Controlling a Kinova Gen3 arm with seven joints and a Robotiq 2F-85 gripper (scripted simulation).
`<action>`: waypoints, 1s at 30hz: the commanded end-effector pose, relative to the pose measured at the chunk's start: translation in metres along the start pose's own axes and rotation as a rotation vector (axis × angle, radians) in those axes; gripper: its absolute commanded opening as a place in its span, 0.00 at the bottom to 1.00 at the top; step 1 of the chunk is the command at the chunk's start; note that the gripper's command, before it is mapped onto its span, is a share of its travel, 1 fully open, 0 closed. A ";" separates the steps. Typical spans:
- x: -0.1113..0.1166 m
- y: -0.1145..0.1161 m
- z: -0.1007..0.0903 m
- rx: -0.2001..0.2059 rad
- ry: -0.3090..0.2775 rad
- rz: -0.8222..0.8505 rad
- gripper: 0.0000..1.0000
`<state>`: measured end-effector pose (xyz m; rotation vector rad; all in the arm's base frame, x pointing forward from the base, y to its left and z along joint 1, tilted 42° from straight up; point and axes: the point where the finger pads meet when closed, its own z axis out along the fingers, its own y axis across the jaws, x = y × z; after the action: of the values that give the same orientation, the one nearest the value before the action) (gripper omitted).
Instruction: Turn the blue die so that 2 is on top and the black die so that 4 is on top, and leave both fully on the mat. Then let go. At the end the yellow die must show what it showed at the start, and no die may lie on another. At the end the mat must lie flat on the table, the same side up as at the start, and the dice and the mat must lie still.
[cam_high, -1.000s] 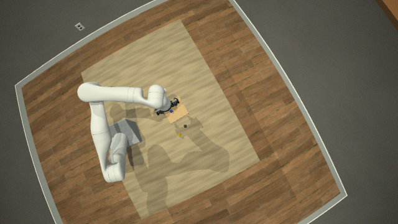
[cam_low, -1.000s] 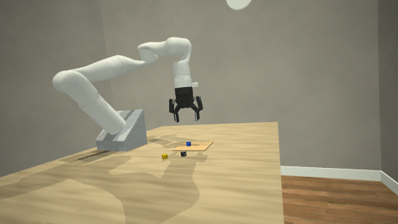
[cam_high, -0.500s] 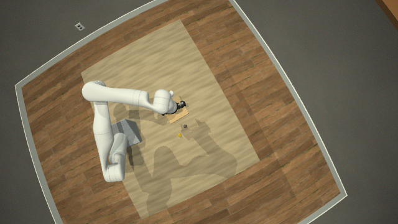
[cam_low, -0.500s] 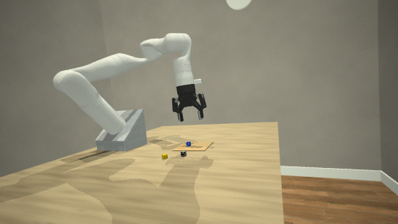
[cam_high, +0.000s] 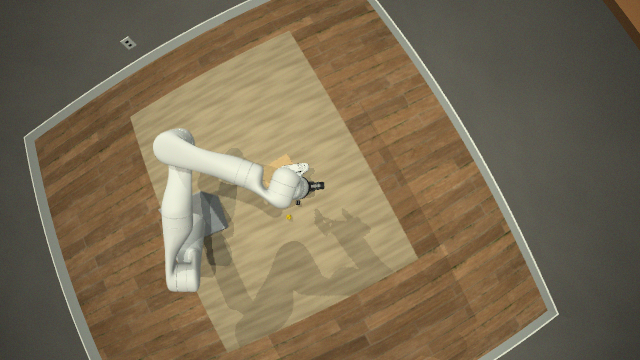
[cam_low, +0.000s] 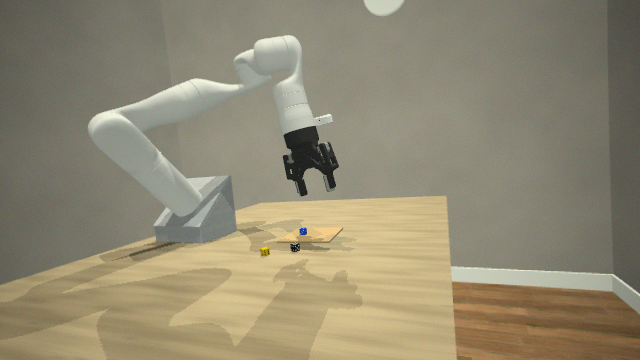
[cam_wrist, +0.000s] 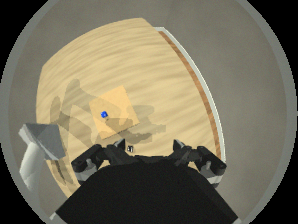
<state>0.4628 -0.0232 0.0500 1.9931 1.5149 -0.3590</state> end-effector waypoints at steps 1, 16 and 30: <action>-0.034 0.025 0.004 -0.006 0.011 0.120 1.00; -0.198 0.117 0.003 -0.156 -0.005 0.634 1.00; -0.369 0.138 -0.007 -0.299 -0.081 1.046 1.00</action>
<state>0.4968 -0.2928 0.2764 2.1693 0.4192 0.1885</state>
